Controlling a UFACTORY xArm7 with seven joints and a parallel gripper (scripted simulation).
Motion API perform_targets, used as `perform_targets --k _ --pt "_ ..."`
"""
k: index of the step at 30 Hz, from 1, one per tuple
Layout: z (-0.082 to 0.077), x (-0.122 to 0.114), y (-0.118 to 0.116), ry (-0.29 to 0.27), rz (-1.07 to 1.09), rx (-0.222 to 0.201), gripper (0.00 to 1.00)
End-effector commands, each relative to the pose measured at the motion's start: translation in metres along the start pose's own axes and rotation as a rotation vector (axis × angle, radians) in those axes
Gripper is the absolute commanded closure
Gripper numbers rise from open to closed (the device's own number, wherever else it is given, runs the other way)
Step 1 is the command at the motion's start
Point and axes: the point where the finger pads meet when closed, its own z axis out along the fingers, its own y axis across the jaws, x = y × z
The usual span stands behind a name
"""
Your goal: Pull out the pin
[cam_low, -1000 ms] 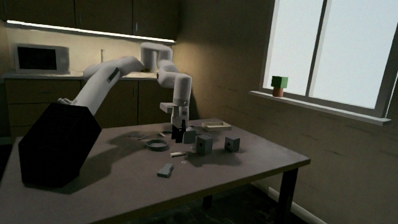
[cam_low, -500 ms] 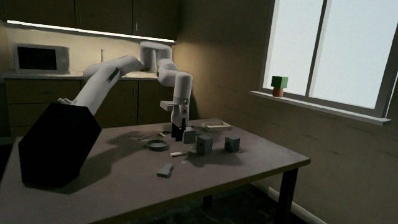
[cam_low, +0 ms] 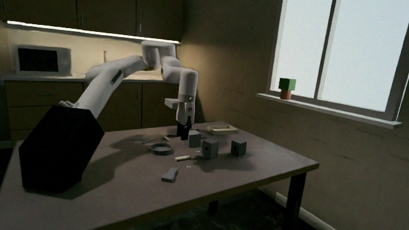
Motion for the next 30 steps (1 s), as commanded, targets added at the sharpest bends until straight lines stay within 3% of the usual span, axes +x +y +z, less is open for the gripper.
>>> perform_targets --k 1,10,17,30 --pt "-0.004 0.0 0.0 -0.003 0.001 0.001 0.53" --pt "-0.005 0.0 0.0 -0.003 0.001 0.001 0.53" --pt "-0.016 0.002 -0.002 0.007 -0.001 0.006 0.53" --pt "-0.017 0.002 -0.002 0.007 -0.001 0.007 0.53"
